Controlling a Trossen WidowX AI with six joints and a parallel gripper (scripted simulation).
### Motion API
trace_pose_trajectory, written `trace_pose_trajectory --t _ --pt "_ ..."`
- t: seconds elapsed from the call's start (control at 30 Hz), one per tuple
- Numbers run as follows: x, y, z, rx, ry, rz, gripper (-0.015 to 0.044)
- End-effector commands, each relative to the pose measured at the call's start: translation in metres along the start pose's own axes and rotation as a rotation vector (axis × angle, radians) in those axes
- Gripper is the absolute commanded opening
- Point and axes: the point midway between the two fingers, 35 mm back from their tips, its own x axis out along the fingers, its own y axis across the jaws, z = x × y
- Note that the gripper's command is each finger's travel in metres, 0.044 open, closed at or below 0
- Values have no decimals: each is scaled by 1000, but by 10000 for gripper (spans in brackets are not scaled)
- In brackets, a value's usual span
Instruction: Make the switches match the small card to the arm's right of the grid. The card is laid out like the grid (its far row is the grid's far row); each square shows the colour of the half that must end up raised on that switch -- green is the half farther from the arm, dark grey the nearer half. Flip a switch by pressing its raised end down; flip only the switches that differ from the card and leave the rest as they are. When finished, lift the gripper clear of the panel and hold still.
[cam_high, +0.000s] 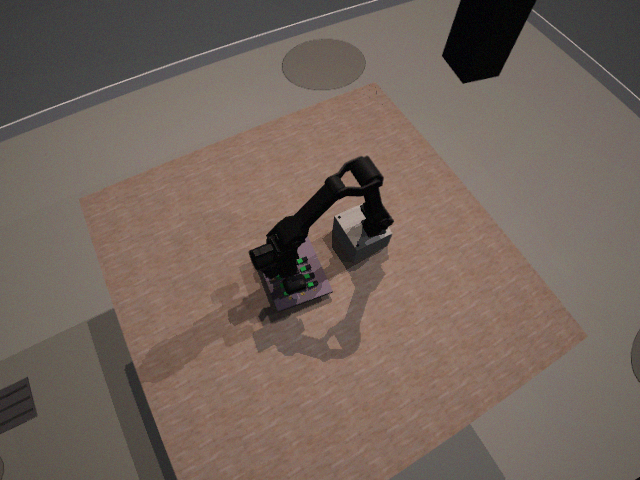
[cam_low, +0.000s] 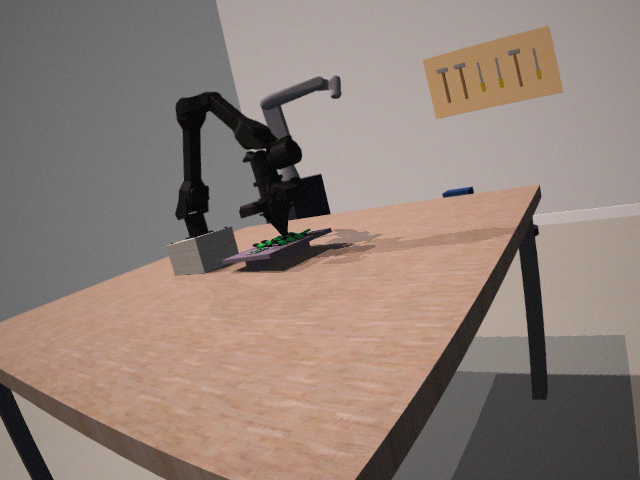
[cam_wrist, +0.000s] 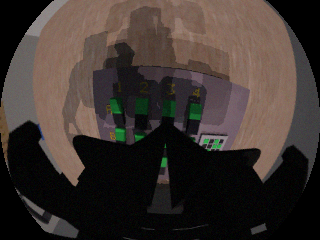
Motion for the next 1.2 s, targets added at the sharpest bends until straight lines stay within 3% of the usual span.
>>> trace_pose_trajectory --t 0.0,1.17 --pt "1 -1 0 -3 0 -5 0" --pt "4 -1 0 -3 0 -5 0"
